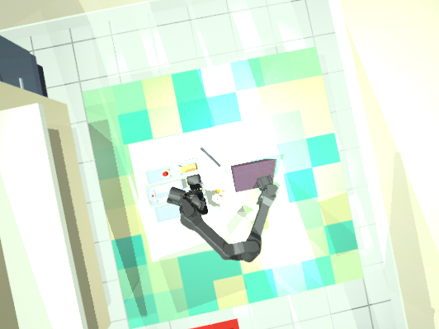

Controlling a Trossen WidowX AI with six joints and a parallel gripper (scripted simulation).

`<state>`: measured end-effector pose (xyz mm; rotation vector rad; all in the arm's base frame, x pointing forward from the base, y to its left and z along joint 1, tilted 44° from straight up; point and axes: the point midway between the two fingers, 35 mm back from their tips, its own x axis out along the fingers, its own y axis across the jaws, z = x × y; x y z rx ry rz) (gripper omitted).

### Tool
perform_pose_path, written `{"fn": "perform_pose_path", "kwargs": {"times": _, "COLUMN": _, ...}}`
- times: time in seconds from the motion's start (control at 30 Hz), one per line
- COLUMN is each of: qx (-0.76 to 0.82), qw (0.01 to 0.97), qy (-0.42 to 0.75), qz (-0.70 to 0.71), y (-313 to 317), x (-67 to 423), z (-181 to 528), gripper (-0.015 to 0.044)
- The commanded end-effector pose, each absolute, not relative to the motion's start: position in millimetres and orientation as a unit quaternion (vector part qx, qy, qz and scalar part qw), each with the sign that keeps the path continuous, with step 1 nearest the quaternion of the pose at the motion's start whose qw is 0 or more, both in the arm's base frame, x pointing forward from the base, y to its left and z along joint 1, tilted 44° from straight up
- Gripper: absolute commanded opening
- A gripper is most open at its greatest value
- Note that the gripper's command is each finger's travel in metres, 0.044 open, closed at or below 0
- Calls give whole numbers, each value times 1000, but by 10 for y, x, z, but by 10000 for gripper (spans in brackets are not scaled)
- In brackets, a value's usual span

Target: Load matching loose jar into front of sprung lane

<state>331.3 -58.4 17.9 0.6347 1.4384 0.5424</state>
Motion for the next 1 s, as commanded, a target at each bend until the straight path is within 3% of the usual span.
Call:
{"fn": "perform_pose_path", "kwargs": {"times": 0.0, "qx": 282, "qw": 685, "qy": 627, "qz": 242, "y": -605, "x": 3391, "z": 217, "gripper": 0}}
{"fn": "perform_pose_path", "kwargs": {"times": 0.97, "qx": 282, "qw": 685, "qy": 627, "qz": 242, "y": -587, "x": 3393, "z": 198, "gripper": 0}}
